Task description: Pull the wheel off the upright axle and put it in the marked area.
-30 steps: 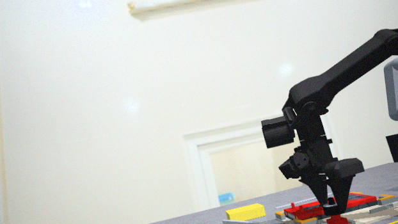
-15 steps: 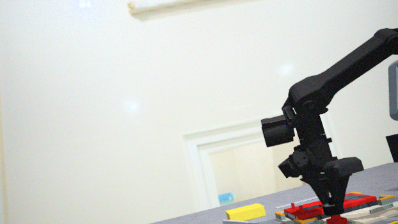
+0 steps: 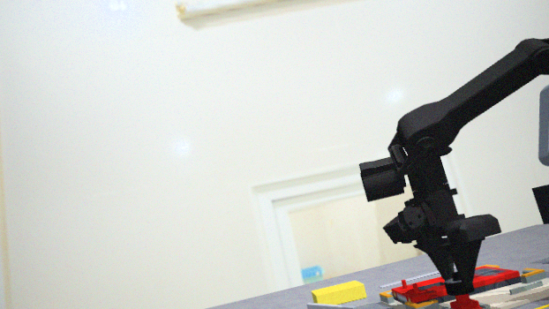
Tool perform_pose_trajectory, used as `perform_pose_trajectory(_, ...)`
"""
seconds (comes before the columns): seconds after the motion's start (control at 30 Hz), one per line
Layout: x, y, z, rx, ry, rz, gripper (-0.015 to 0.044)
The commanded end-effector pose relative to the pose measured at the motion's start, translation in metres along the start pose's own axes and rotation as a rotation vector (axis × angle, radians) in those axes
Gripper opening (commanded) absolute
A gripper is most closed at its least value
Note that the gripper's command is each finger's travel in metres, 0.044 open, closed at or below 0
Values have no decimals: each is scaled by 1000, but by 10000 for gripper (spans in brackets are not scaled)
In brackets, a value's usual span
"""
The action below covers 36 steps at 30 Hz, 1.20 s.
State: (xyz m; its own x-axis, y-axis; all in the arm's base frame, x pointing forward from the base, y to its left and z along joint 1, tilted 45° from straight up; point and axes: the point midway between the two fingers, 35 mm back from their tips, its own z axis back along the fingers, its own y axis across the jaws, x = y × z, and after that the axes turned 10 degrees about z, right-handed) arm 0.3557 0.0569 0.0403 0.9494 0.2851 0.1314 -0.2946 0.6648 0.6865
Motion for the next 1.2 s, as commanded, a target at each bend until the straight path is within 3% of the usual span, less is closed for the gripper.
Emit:
perform_pose_trajectory(0.0,0,-1,3,-4,-1,3,0)
perform_pose_trajectory(1.17,0,-1,14,-5,-4,2,0)
